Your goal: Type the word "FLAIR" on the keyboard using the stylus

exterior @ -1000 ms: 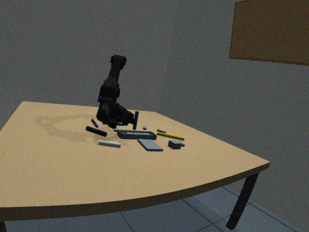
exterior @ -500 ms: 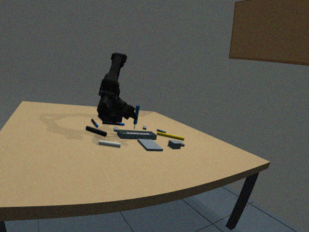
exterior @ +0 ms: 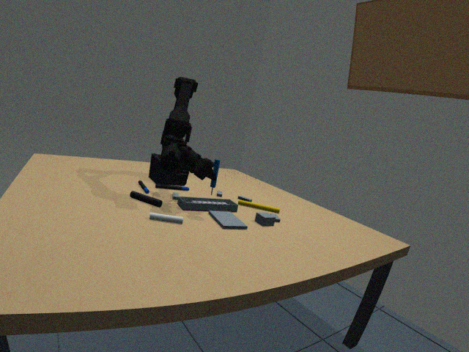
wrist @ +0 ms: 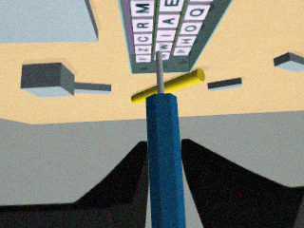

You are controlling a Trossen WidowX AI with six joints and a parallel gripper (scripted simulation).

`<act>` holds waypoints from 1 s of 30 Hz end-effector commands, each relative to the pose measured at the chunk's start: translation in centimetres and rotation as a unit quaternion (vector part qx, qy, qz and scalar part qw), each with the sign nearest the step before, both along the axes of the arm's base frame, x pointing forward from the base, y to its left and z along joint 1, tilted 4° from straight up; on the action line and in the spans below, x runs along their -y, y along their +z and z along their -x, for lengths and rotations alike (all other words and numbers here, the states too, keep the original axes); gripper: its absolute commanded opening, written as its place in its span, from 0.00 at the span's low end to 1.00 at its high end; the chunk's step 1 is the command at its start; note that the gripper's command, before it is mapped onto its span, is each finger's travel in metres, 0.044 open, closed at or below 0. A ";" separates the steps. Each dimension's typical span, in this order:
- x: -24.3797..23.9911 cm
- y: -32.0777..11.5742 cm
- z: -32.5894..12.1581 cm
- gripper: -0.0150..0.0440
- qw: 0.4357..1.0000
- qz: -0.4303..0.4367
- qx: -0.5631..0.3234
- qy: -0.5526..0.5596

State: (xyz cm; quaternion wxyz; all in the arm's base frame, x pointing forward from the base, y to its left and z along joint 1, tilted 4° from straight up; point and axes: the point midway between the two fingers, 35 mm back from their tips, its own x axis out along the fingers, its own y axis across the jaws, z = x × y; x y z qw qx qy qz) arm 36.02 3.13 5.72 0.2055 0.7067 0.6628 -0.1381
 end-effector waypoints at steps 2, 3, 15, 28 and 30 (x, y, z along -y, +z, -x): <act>-2.0 0.1 0.9 0.25 1.000 -0.005 -0.005 0.001; -2.0 0.1 0.9 0.25 1.000 -0.005 -0.005 0.001; -2.1 -1.9 0.8 0.25 1.000 -0.005 -0.005 0.001; -2.2 -2.0 0.8 0.34 1.000 -0.005 -0.005 0.001; -2.2 -2.0 0.8 0.39 1.000 -0.005 -0.005 0.001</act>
